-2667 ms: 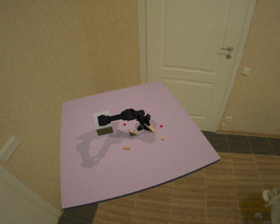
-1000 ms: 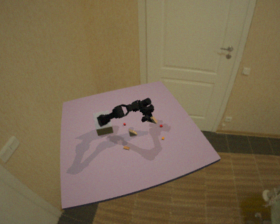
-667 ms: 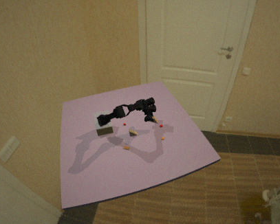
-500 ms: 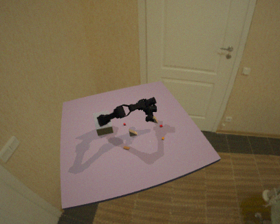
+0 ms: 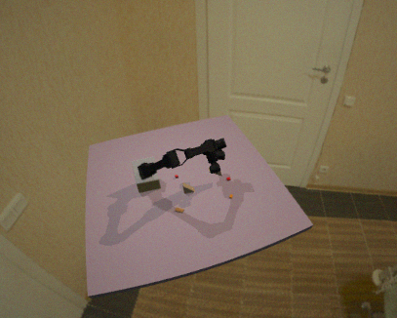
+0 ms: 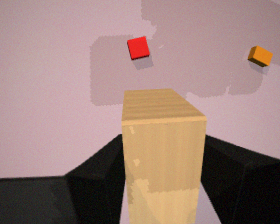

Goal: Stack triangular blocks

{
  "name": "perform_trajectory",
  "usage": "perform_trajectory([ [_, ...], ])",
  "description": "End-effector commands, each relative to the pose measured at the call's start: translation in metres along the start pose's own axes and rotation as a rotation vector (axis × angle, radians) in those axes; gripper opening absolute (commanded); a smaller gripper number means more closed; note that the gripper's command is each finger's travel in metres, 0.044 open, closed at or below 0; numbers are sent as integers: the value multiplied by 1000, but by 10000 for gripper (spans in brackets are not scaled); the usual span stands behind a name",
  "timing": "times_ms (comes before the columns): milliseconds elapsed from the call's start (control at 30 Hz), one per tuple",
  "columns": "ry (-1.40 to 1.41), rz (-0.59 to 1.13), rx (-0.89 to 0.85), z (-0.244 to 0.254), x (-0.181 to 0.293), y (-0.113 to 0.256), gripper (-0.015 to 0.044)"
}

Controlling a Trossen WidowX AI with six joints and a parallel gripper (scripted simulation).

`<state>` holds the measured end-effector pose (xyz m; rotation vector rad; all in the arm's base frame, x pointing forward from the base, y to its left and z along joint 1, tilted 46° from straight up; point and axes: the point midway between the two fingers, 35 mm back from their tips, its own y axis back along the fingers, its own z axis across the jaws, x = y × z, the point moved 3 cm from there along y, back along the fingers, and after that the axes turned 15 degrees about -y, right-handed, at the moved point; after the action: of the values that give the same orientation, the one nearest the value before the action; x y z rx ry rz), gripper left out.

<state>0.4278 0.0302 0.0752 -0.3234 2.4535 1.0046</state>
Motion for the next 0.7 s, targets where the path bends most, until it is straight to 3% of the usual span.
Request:
perform_trajectory([
  [0,21,52,-5,-4,-2,3,0],
  [433,130,260,4,-31,0,20,0],
  [667,135,273,4,-39,9,35,0],
])
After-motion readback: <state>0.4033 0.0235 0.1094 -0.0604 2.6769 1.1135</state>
